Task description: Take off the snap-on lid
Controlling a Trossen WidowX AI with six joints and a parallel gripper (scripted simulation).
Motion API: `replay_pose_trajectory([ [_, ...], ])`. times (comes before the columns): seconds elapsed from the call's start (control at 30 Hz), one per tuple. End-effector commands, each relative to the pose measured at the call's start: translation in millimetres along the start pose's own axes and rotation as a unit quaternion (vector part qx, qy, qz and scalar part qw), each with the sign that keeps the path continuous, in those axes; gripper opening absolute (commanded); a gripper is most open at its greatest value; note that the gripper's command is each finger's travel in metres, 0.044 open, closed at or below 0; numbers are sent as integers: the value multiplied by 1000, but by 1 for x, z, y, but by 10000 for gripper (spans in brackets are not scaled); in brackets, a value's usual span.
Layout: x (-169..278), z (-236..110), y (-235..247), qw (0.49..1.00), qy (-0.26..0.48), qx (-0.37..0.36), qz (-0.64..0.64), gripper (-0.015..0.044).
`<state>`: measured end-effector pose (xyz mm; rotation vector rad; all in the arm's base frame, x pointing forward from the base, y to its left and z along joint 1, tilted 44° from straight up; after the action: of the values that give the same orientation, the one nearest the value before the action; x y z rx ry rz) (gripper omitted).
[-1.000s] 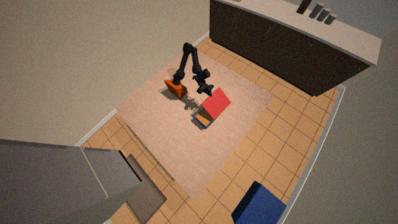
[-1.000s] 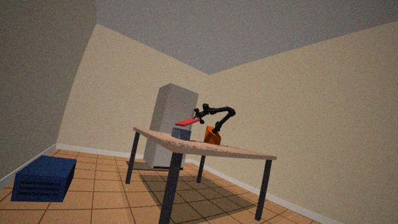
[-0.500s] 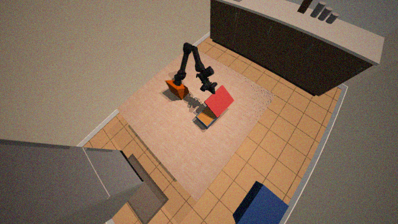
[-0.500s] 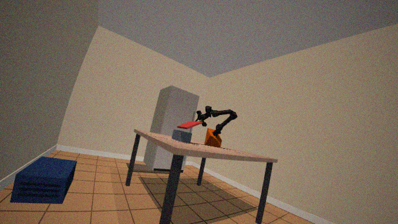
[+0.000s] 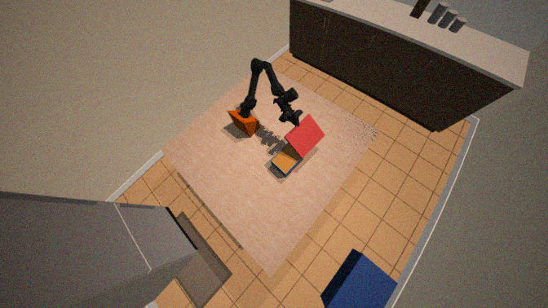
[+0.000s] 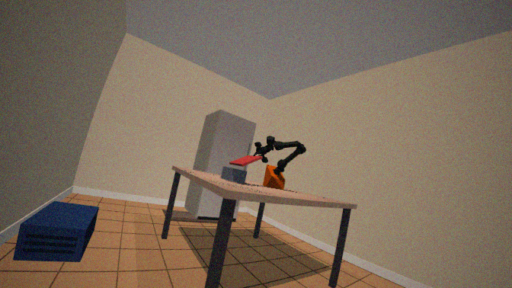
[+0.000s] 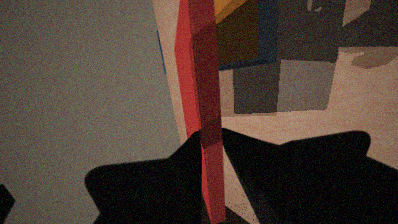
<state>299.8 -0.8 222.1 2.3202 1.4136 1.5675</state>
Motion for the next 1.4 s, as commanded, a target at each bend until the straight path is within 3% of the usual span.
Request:
replay_pose_trajectory([
  [0.0,12,-4,2,1000,2,-11,-2,0],
  [1.37,93,-10,-8,1000,4,-12,0,0],
])
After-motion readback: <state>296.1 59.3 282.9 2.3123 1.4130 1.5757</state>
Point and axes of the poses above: the point midway between the two fingers, 35 mm back from their tips, its own z axis out along the fingers, its own y axis across the jaws, x = y × z, the point moved 10 cm from there along -z, back along the fingers, and after that the axes turned 5 degrees about z, right-handed, at the moved point
